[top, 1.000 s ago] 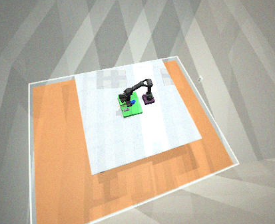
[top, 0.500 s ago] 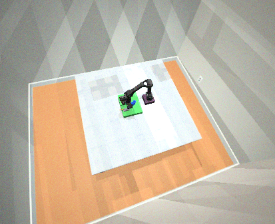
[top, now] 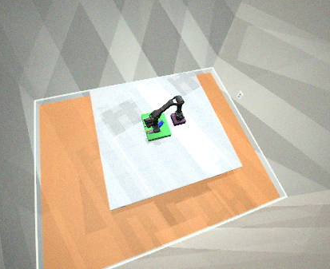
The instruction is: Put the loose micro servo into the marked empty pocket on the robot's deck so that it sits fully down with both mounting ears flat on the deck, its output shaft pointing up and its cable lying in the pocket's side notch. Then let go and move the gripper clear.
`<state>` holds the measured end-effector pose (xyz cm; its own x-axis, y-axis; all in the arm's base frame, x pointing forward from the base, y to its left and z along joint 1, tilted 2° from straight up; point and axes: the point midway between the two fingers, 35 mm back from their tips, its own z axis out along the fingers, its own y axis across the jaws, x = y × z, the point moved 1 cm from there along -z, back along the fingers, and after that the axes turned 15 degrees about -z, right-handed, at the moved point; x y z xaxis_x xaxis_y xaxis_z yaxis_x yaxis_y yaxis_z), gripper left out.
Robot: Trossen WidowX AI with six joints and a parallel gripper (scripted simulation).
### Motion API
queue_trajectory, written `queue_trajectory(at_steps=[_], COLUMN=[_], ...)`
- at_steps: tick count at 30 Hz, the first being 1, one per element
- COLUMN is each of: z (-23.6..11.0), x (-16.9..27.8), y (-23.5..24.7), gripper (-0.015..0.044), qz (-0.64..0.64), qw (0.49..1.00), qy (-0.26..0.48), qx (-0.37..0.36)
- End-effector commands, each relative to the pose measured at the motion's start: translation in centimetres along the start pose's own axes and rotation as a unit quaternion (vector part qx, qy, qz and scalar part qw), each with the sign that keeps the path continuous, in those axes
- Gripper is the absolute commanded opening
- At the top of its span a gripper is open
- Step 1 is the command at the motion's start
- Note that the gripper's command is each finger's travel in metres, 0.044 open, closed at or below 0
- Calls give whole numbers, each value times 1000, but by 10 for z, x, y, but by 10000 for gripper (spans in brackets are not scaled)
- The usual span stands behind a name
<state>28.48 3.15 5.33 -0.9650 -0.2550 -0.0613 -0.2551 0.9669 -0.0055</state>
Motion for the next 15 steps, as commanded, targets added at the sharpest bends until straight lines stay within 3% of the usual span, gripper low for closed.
queue_trajectory(at_steps=[1, 8, 15], z=[1, -2, -42], x=[-1, -2, -2], y=[7, 10, 13], gripper=[0, 0, 0], qz=[2, 0, 2], qw=[1000, 1000, 1000], qy=[1, 0, 1], qx=[1, 0, 1])
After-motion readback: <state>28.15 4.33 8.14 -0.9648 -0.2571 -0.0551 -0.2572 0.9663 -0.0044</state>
